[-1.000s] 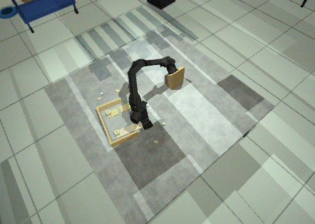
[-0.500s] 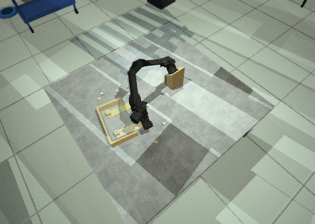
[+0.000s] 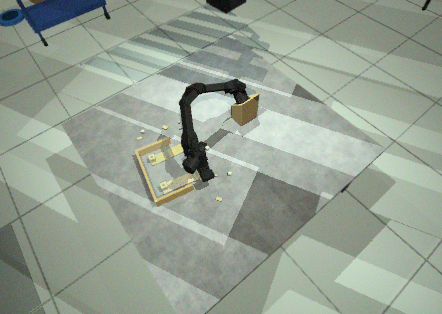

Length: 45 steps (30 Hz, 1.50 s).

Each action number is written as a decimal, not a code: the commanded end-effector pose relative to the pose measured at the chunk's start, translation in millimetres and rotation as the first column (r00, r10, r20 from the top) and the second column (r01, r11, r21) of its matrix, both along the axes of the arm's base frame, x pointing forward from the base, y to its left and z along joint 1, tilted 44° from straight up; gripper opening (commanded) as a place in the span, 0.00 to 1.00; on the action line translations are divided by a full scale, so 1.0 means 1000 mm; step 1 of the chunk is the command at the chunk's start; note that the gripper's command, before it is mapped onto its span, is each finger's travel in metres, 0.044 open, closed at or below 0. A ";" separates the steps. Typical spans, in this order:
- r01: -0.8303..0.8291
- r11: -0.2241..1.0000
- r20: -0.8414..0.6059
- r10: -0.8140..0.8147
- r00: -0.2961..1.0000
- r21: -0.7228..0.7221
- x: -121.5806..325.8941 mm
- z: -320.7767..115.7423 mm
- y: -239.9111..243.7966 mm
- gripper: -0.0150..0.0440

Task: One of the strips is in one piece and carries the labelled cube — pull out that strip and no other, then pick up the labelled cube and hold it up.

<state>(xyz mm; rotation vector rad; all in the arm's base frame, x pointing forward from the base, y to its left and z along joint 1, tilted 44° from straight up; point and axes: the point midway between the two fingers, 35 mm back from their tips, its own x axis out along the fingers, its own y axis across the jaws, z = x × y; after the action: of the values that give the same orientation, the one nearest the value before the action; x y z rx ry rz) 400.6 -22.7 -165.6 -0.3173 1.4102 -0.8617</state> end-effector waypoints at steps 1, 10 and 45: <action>-0.002 1.000 -0.004 0.002 1.000 -0.003 -0.001 -0.001 -0.002 0.25; -0.002 1.000 -0.004 0.002 1.000 -0.003 -0.001 -0.001 -0.002 0.25; -0.002 1.000 -0.004 0.002 1.000 -0.003 -0.004 -0.005 -0.003 0.25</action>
<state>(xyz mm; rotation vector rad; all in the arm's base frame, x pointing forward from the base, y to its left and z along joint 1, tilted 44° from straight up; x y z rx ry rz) 400.2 -23.1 -167.2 -0.3235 1.4095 -0.8574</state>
